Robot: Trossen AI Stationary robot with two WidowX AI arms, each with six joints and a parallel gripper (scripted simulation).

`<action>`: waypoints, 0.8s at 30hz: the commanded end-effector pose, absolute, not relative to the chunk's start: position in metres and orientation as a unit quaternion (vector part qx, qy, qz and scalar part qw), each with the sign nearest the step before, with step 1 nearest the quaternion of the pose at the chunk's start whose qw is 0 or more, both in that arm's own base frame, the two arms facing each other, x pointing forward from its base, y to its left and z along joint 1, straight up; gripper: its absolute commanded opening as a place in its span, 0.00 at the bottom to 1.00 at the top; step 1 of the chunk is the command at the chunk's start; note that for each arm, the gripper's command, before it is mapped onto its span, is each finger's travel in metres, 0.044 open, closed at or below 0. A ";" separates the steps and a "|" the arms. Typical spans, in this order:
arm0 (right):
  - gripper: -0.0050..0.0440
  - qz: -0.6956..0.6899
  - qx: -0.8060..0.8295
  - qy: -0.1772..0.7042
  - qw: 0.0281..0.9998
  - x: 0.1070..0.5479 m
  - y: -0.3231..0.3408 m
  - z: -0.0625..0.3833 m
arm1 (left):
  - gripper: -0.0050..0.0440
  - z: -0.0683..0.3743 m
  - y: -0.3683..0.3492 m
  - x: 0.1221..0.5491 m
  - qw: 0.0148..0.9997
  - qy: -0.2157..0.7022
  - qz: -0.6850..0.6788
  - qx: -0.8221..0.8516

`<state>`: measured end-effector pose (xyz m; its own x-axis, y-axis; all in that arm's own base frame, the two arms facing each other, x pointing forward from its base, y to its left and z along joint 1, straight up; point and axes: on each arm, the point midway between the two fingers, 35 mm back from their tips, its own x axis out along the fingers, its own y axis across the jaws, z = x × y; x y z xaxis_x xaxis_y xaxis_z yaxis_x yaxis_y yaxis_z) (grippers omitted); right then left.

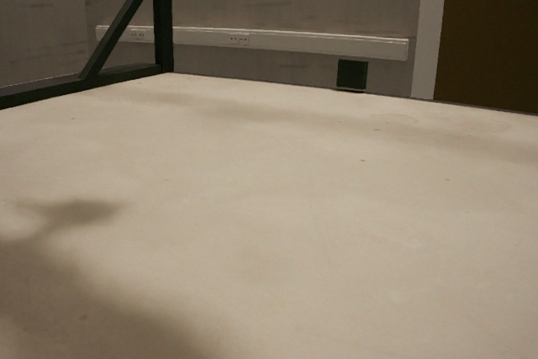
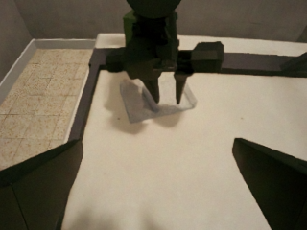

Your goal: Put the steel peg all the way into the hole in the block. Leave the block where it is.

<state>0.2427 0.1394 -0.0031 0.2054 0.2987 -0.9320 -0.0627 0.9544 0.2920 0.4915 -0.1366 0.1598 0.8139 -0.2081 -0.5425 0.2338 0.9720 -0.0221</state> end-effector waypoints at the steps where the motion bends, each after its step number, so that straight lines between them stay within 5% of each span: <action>1: 0.47 0.038 0.175 0.622 0.763 0.247 0.136 0.003 | 1.00 0.177 -0.136 0.501 0.958 0.258 -0.121 0.031; 24: 0.47 -0.321 0.496 0.555 0.585 0.238 0.112 -0.003 | 1.00 0.176 -0.136 0.499 0.958 0.260 -0.120 0.032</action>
